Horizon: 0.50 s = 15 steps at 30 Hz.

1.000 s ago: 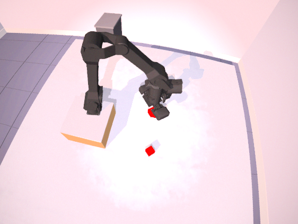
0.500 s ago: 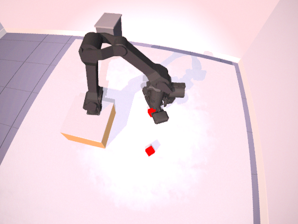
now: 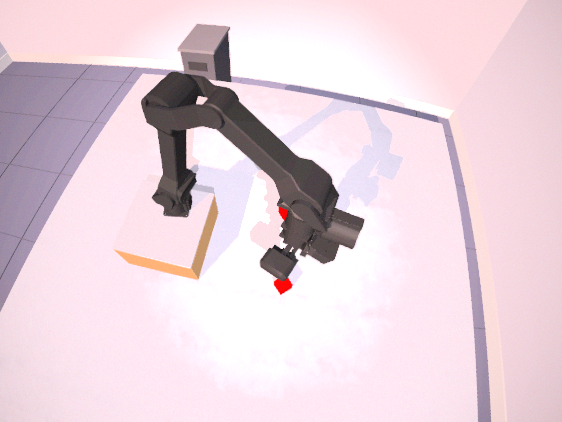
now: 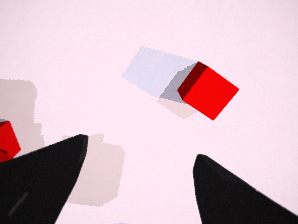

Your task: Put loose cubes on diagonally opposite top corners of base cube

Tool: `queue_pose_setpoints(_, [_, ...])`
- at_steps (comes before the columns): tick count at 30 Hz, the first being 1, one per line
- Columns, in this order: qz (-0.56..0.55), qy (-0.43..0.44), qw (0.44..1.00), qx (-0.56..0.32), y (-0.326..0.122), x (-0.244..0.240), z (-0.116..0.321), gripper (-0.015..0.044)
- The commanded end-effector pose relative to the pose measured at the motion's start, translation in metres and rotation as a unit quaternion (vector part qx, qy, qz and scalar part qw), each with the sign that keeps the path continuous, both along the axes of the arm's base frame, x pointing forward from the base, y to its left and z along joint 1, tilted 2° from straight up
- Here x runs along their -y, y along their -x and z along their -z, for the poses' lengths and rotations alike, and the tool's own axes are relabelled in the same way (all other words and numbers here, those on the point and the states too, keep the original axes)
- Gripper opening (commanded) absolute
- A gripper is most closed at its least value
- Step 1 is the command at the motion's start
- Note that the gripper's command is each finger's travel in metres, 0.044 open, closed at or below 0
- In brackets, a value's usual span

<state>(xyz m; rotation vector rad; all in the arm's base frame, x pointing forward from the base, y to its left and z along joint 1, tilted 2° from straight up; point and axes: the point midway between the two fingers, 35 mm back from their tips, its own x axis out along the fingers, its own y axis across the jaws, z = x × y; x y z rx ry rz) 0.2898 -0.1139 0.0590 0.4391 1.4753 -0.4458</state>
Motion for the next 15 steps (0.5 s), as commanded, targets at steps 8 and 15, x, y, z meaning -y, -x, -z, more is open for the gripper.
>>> queue_pose_setpoints(8, [0.2, -0.008, 0.98, 0.009, 0.014, 0.054, -0.016, 0.0265])
queue_pose_setpoints(15, [0.2, -0.008, 0.98, 0.009, 0.011, 0.055, 0.028, 0.0265])
